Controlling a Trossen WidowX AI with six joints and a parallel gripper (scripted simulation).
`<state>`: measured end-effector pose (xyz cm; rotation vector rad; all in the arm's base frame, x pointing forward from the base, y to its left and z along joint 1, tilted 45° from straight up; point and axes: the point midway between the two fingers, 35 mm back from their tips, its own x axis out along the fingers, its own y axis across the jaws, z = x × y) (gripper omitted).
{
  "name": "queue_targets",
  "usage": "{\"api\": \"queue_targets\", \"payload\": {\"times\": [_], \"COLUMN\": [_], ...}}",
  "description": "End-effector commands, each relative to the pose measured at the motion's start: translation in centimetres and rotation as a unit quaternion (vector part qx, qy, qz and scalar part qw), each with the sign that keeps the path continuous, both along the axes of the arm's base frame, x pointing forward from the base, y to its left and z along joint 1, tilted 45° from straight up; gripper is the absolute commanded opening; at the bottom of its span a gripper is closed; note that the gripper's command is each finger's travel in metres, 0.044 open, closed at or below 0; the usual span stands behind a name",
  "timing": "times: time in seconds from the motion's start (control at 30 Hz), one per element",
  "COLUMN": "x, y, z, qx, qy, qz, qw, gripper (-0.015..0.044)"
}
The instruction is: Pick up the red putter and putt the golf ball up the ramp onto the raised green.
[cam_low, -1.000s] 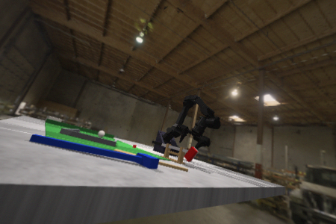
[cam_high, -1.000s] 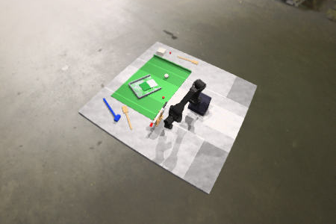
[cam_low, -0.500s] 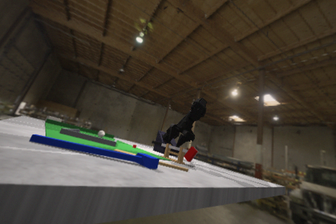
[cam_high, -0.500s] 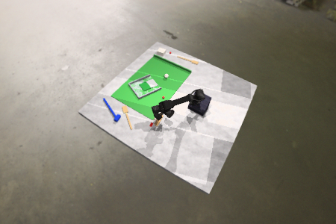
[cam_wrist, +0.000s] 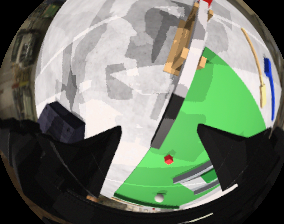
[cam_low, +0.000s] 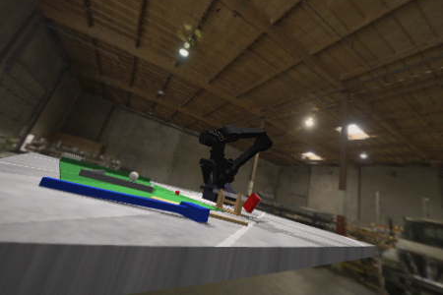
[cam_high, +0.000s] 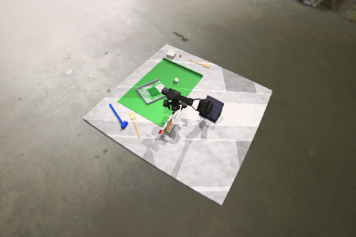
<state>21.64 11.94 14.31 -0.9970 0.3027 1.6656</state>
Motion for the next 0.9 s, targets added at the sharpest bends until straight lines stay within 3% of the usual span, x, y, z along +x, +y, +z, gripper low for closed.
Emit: {"api": "queue_targets", "payload": {"times": [0.0, 0.87], "x": [0.6, 0.8], "y": [-1.8, 0.3], "z": [0.3, -1.9], "qx": [0.138, 0.145], "qy": [0.122, 0.126], "qz": [-0.120, -0.125], "qw": [0.976, 0.974], "gripper": [0.0440, 0.0440]}}
